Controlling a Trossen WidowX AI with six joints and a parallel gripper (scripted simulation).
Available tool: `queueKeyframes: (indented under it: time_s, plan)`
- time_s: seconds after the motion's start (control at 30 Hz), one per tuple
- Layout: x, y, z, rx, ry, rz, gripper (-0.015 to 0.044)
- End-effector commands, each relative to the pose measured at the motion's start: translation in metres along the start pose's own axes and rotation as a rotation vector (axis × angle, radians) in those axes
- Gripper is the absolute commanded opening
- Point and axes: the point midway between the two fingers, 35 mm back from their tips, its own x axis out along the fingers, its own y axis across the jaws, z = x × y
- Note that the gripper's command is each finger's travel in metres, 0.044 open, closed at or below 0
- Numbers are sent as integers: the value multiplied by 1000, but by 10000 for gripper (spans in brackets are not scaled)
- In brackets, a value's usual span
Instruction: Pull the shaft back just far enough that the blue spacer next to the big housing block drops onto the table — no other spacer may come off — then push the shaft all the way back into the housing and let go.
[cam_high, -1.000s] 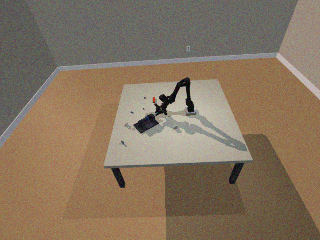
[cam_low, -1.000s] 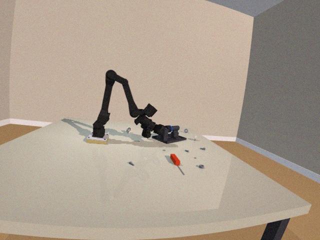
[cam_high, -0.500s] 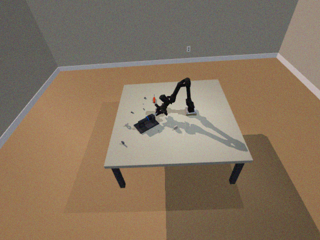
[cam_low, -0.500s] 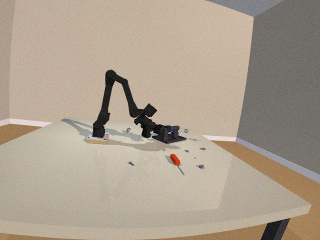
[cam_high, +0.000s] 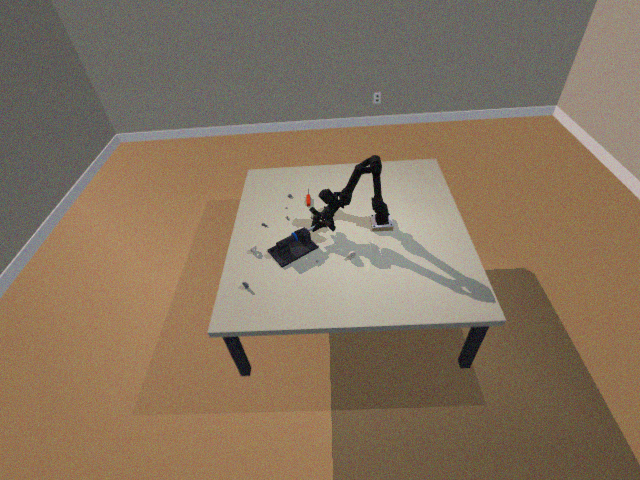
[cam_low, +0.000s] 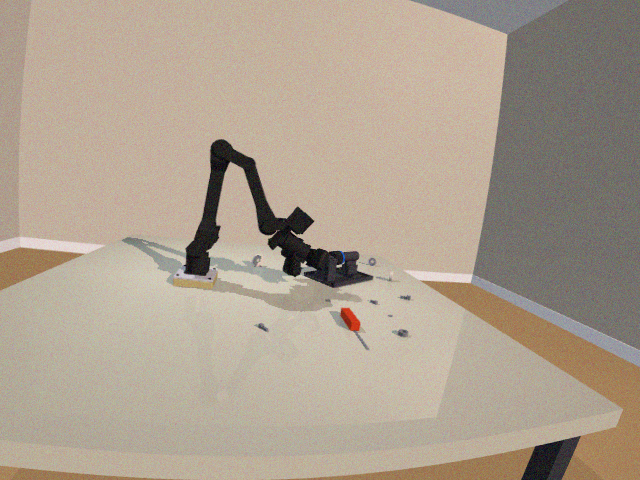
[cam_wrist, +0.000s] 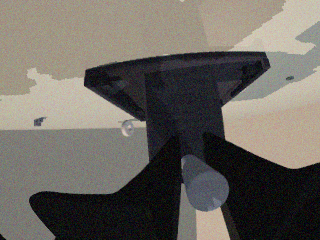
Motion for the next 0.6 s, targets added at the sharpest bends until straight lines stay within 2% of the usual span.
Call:
queueKeyframes:
  time_s: [0.0, 0.57]
  plan:
    - [-1, 0, 0, -6, 1, -1, 0]
    - [-2, 0, 1, -6, 1, -1, 0]
